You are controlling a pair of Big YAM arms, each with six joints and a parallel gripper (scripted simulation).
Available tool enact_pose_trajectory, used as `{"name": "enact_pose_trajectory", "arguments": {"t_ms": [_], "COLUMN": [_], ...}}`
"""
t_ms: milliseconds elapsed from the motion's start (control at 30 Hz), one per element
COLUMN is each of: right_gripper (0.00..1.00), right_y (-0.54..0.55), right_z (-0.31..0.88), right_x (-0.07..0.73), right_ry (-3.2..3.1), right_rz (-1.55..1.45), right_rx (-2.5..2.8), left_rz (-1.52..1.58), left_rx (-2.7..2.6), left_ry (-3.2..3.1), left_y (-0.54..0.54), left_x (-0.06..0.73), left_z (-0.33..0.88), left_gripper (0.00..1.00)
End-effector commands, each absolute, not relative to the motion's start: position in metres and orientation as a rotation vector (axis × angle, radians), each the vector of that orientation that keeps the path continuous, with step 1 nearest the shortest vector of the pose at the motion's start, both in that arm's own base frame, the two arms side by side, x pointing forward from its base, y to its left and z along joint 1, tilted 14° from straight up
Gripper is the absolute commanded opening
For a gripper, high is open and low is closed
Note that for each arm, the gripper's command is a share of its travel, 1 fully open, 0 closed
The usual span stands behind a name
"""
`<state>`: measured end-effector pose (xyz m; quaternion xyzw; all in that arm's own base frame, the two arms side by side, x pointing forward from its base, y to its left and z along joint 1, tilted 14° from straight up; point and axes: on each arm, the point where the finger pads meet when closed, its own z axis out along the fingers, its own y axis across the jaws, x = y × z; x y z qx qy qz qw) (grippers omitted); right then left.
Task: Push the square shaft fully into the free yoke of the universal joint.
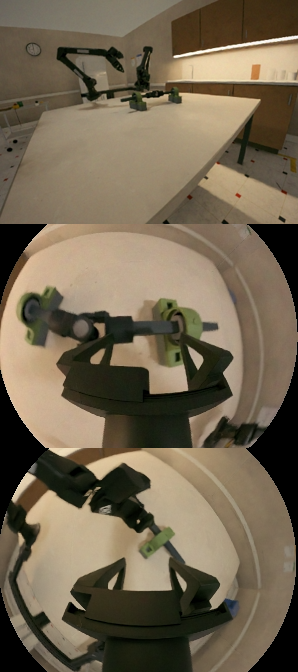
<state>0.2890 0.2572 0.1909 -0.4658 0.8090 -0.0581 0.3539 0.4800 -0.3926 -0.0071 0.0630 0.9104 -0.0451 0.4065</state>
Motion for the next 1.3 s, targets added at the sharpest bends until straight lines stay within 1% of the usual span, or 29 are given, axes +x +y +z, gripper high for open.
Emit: {"name": "enact_pose_trajectory", "arguments": {"t_ms": [0,133,200,267,400,433,1267], "right_gripper": [0.64,0.64,0.64,0.64,0.64,0.64,0.64], "right_y": [0.272,0.275,0.275,0.280,0.276,0.281,0.278], "right_z": [0.214,0.221,0.221,0.237,0.227,0.241,0.232], "right_x": [0.274,0.252,0.252,0.245,0.230,0.231,0.234], "right_ry": [2.064,2.035,2.035,2.004,1.991,1.966,1.985], "right_rz": [-0.021,0.088,0.088,0.149,0.188,0.197,0.166], "right_rx": [-1.008,-0.919,-0.919,-0.874,-0.865,-0.865,-0.884], "left_rz": [-0.019,0.052,0.052,0.083,0.090,0.088,0.065], "left_rx": [0.412,0.632,0.632,0.730,0.826,0.833,0.819], "left_ry": [2.261,2.296,2.296,2.322,2.347,2.353,2.380], "left_y": [-0.395,-0.382,-0.382,-0.373,-0.347,-0.343,-0.344], "left_x": [0.513,0.513,0.513,0.512,0.510,0.510,0.505], "left_z": [0.032,0.031,0.031,0.020,0.027,0.027,0.017], "left_gripper": [1.00,1.00,1.00,1.00,1.00,1.00,1.00]}}
